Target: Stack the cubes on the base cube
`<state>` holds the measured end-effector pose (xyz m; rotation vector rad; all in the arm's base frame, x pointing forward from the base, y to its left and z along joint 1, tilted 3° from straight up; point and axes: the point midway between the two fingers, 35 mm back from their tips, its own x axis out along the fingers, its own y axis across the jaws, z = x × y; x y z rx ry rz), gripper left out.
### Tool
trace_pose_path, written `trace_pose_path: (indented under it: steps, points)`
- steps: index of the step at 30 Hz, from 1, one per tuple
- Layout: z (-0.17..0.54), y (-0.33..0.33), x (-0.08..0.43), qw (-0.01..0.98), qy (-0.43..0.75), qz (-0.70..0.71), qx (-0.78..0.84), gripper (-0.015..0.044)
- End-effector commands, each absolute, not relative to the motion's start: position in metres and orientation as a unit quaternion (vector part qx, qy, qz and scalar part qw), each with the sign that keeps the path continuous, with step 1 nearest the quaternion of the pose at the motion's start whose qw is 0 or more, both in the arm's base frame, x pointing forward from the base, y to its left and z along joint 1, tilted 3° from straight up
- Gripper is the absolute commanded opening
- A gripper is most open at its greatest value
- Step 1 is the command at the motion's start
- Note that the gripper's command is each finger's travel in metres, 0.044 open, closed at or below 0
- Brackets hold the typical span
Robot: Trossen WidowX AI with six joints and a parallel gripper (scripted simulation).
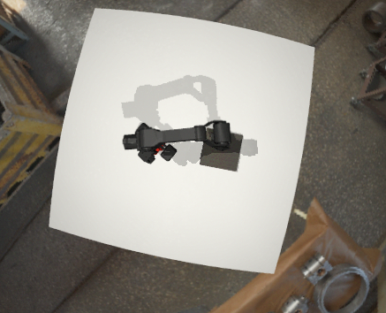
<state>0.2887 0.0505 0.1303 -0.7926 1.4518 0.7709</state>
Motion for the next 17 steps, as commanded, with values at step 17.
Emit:
trace_pose_path:
  steps: [17]
  points:
    - [0.132,0.187,0.26,0.613,0.628,0.339,-0.339,0.04]
